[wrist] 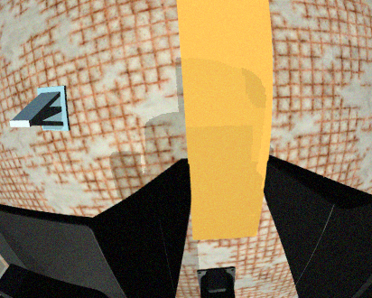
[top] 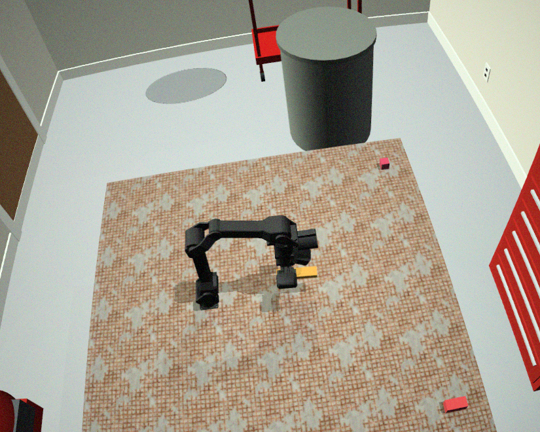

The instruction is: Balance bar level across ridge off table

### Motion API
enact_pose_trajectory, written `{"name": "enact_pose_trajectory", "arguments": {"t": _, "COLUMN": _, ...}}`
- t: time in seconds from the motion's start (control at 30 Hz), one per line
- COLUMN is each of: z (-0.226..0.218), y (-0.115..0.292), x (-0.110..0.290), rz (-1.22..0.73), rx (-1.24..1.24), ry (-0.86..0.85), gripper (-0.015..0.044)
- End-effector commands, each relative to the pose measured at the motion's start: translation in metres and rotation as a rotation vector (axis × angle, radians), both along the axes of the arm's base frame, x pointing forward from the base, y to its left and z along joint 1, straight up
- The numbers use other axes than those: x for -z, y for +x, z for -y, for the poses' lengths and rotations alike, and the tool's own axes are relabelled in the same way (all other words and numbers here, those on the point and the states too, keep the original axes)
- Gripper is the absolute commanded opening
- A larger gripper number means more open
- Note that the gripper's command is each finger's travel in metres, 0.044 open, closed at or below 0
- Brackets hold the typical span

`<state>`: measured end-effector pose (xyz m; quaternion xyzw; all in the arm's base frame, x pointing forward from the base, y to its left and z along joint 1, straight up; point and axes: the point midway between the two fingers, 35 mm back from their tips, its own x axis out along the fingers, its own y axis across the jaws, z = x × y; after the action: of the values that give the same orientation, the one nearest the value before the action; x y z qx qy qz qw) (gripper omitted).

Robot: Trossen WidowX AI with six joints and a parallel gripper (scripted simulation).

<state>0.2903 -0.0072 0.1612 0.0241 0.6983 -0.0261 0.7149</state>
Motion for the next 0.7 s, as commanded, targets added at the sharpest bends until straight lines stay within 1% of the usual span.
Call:
{"name": "enact_pose_trajectory", "arguments": {"t": 0.0, "z": -0.015, "y": 0.005, "x": -0.002, "rz": 0.006, "rx": 0.013, "ry": 0.005, "gripper": 0.0000}}
{"name": "enact_pose_trajectory", "arguments": {"t": 0.67, "z": -0.086, "y": 0.015, "x": -0.003, "rz": 0.006, "rx": 0.059, "ry": 0.013, "gripper": 0.0000}}
